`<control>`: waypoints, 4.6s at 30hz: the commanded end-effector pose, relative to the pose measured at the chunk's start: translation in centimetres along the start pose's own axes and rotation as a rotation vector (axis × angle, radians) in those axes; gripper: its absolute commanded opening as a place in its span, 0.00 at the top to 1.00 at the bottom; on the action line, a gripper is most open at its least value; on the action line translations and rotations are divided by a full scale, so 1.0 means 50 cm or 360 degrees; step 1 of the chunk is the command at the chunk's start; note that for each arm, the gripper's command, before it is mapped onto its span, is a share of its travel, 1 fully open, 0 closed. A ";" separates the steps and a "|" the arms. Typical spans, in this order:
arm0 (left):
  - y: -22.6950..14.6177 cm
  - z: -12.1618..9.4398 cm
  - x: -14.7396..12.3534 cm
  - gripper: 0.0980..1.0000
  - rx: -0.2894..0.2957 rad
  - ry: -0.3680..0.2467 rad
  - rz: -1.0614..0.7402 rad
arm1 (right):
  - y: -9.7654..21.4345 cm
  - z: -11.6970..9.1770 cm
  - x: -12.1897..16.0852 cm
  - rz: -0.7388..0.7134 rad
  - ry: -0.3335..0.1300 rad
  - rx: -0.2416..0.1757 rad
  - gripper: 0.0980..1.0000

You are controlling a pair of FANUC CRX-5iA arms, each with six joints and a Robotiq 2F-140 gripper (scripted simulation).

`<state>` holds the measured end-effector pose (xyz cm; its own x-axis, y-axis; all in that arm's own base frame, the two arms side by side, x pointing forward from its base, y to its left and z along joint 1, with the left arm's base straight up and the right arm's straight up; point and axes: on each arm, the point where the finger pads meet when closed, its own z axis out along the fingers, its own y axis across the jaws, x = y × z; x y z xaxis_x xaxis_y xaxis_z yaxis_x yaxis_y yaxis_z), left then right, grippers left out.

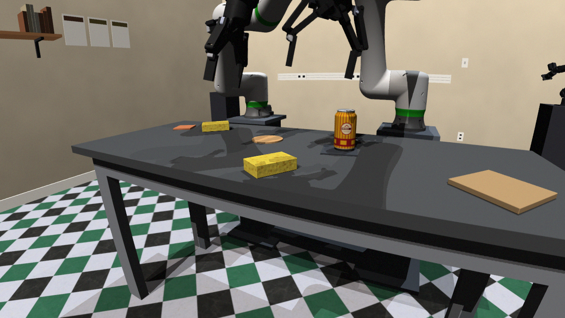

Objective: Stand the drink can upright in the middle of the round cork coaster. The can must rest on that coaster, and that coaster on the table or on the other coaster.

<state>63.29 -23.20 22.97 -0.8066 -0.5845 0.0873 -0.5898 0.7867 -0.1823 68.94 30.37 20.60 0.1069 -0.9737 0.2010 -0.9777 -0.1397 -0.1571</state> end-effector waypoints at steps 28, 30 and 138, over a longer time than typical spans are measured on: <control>0.278 0.196 0.190 0.00 -0.0336 0.0011 0.1529 | 0.158 0.083 0.874 0.0061 -0.0042 -0.0252 0.00; 0.286 0.237 0.187 0.00 -0.0336 0.0011 0.1529 | 0.191 0.085 0.930 0.0066 -0.0050 -0.0265 0.00; 0.242 0.047 0.210 1.00 -0.0335 0.0010 0.1530 | 1.584 -0.094 1.440 0.0251 -0.0303 -0.0278 0.00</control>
<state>47.72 -20.03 19.25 -0.9463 0.3232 0.0003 0.3232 0.9463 0.0000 -1.63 -49.94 27.10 -0.0329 -0.9995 -0.0021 -0.9995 0.0329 -0.0002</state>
